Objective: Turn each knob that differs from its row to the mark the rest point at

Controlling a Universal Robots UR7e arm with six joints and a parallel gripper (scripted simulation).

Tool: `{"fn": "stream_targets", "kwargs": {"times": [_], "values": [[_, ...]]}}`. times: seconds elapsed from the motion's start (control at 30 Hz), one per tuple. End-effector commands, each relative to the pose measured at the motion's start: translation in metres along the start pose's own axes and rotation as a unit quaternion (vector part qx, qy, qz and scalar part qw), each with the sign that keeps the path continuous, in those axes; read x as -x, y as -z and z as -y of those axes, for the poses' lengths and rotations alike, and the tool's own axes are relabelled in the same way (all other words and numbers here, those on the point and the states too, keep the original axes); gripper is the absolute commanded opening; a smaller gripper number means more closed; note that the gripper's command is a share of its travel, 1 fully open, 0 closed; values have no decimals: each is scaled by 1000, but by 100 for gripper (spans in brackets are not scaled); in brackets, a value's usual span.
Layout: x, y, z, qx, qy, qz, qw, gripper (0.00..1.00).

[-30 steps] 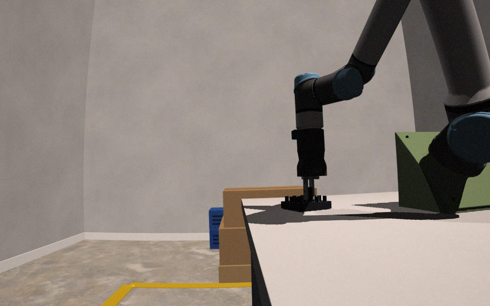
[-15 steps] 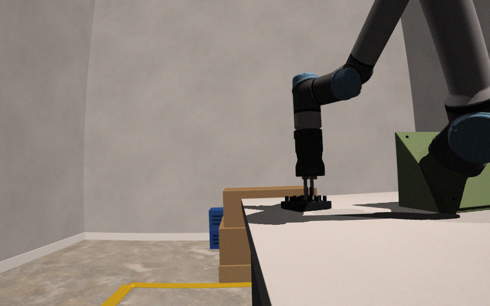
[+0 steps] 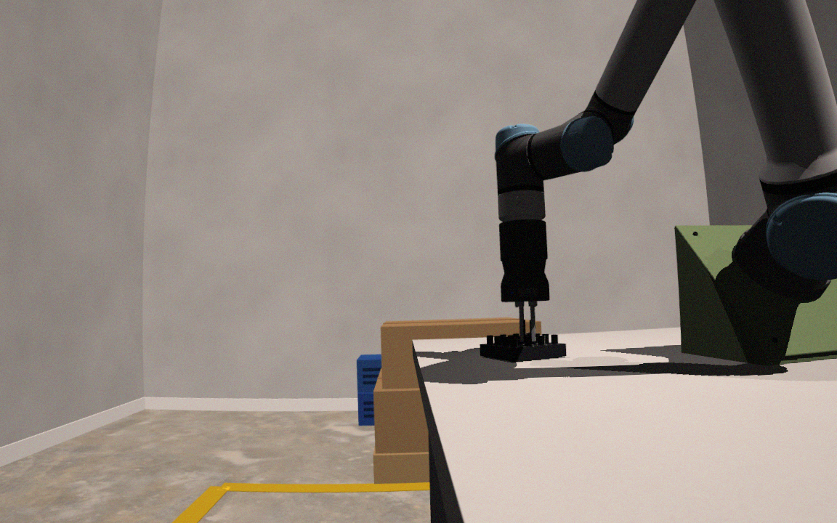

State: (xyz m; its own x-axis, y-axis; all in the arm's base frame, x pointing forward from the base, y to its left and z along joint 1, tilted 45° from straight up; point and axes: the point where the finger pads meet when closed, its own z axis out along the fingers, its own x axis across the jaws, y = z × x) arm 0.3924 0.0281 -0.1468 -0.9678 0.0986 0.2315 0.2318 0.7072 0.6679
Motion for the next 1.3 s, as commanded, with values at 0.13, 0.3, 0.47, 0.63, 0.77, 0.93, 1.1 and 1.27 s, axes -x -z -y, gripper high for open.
{"fn": "stream_targets", "kwargs": {"times": [0.13, 0.3, 0.47, 0.63, 0.77, 0.93, 1.1, 1.27], "values": [[1, 0, 0, -2, -114, 0, 993, 30], [1, 0, 0, -2, -147, 0, 989, 30], [1, 0, 0, -2, -199, 0, 980, 30], [1, 0, 0, -2, -249, 0, 969, 30], [1, 0, 0, -2, -285, 0, 958, 30], [1, 0, 0, -2, -311, 0, 950, 30], [1, 0, 0, -2, -350, 1, 937, 30], [1, 0, 0, -2, -383, 1, 924, 30]]}}
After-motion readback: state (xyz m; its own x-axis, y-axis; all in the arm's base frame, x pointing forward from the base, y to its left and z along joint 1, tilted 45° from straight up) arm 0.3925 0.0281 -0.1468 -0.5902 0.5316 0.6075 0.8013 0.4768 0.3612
